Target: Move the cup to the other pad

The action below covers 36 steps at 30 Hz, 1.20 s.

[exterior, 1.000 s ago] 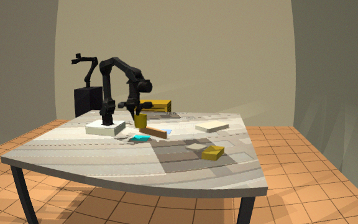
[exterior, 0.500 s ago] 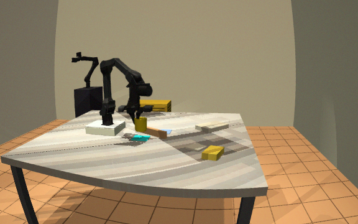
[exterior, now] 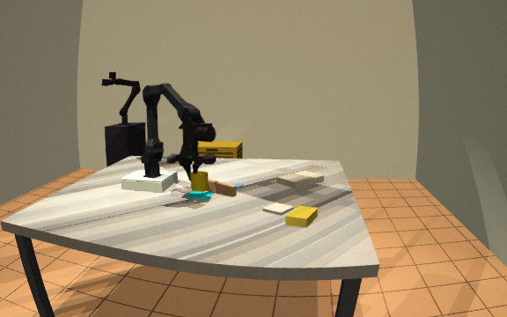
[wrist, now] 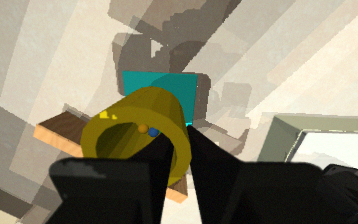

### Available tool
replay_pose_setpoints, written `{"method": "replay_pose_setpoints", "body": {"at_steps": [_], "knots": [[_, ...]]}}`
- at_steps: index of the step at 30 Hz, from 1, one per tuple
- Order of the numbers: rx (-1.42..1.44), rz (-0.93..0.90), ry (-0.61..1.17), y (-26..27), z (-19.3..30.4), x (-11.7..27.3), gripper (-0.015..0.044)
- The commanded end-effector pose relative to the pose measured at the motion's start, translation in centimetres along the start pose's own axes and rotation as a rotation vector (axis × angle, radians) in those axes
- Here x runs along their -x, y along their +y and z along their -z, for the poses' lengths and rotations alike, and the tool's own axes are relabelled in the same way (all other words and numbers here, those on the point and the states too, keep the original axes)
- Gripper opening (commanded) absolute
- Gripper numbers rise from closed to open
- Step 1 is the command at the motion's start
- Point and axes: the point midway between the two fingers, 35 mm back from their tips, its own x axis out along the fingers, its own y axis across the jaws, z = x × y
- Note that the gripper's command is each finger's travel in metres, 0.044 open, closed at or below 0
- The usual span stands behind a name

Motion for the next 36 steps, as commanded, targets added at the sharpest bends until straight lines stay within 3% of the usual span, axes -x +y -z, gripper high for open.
{"method": "replay_pose_setpoints", "body": {"at_steps": [1,25,31,36], "knots": [[0.002,0.012,0.003,-0.36,0.1,-0.92,0.0],[0.0,0.004,0.002,-0.22,0.05,-1.39,0.0],[0.0,0.004,0.002,-0.22,0.05,-1.39,0.0146],[0.0,0.004,0.002,-0.22,0.05,-1.39,0.0146]]}}
